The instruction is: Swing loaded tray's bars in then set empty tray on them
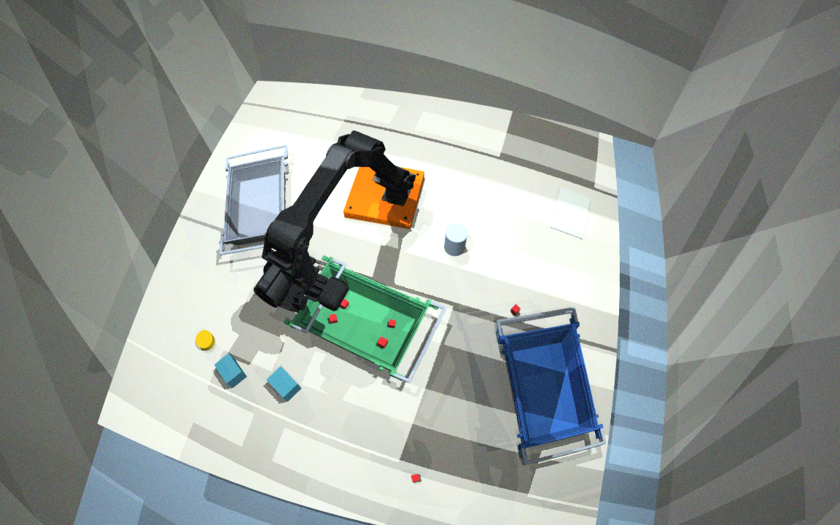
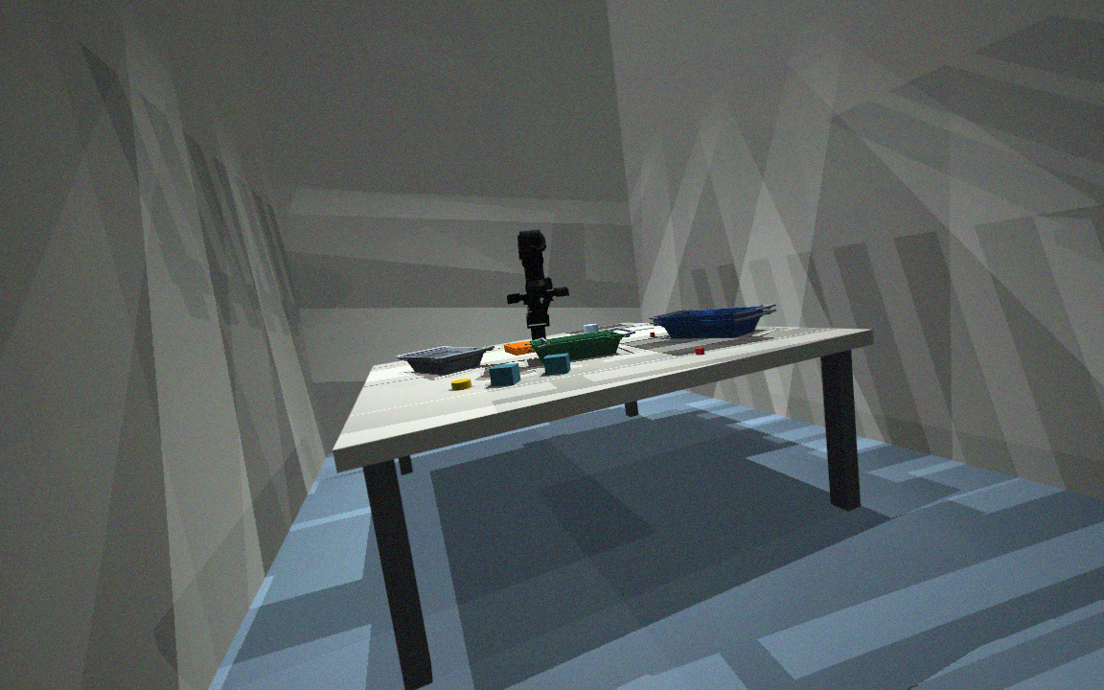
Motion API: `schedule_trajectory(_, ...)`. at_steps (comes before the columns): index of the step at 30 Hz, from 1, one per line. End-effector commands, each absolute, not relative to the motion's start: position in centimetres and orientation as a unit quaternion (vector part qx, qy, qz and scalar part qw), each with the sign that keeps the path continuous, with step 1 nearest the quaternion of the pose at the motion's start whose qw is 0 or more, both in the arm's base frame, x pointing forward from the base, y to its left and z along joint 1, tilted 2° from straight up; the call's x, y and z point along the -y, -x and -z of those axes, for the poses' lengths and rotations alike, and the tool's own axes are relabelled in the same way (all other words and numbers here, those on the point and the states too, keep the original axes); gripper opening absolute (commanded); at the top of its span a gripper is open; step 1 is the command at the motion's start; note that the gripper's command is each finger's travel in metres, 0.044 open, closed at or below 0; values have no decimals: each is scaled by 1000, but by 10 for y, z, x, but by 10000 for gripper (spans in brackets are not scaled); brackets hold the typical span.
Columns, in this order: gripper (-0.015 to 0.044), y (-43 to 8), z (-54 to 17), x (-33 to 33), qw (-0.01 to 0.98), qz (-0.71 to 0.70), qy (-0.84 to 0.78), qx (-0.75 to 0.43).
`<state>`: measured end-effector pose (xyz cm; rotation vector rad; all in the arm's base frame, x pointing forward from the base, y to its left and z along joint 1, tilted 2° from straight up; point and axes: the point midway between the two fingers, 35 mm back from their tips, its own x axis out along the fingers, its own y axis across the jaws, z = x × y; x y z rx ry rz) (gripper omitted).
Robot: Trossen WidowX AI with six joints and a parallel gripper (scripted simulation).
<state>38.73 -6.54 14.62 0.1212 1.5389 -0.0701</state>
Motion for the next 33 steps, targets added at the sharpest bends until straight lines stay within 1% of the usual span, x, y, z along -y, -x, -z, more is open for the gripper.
schedule_trajectory(1,81,-384,-191,66,727,33,-54,-684)
schedule_trajectory(2,81,-383,-196,66,727,33,-54,-683)
schedule_trajectory(3,81,-387,-166,64,721,26,-47,-691)
schedule_trajectory(4,81,-389,-165,59,722,4,-25,-691)
schedule_trajectory(8,81,-401,-160,20,707,-162,148,-672)
schedule_trajectory(11,81,-407,-156,-12,667,-287,277,-629)
schedule_trajectory(15,81,-411,-150,-55,579,-433,432,-539)
schedule_trajectory(23,81,-410,-144,-102,445,-561,569,-404)
schedule_trajectory(33,81,-401,-135,-162,235,-664,682,-196)
